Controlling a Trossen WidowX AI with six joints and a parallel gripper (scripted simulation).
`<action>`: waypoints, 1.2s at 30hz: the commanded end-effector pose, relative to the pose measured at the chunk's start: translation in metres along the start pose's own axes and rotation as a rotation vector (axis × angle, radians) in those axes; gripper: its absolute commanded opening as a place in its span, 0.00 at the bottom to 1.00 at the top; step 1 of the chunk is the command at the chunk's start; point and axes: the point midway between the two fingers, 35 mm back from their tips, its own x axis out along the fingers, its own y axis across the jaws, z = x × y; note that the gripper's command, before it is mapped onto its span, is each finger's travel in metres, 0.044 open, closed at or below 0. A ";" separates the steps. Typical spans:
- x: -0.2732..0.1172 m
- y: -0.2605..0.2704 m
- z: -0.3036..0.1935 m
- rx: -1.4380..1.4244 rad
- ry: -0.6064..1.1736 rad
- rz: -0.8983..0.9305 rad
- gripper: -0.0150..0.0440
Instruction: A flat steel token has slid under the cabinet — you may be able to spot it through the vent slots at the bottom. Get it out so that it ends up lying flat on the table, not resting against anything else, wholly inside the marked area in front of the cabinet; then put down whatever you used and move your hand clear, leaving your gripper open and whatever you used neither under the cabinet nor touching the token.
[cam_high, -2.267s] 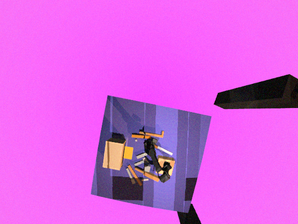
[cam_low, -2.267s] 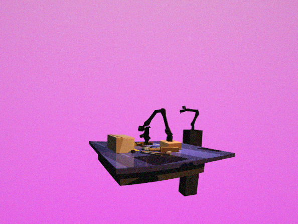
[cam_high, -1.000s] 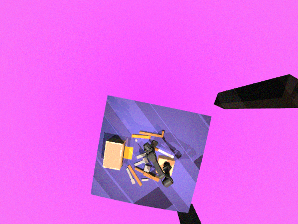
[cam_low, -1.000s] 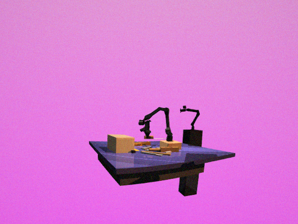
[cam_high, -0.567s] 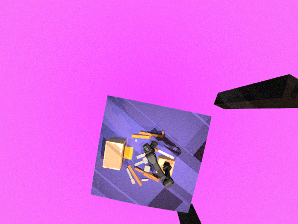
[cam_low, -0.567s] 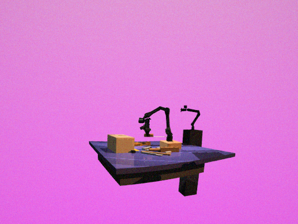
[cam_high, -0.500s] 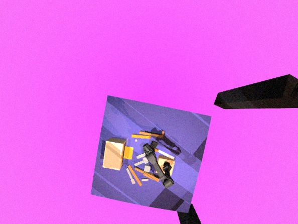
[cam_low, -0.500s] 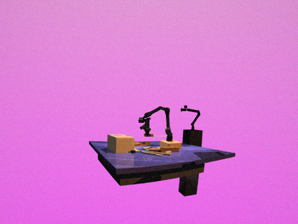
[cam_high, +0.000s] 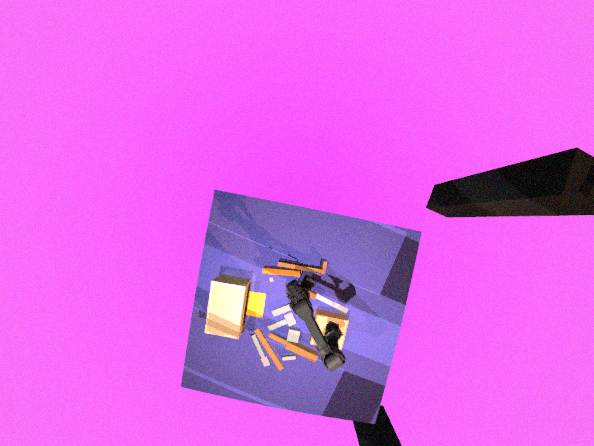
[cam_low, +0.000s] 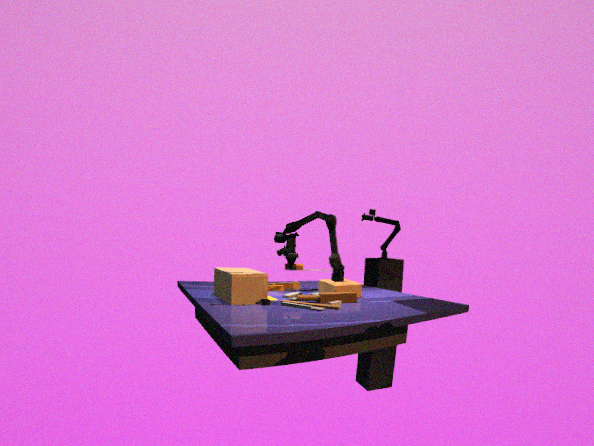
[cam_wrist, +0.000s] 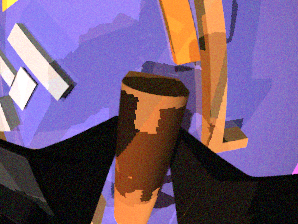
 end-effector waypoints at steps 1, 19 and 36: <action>-0.004 -0.010 0.004 -0.003 -0.004 -0.008 0.25; -0.005 -0.050 0.020 -0.003 -0.005 -0.011 0.25; -0.006 -0.083 0.034 -0.003 -0.006 -0.014 0.25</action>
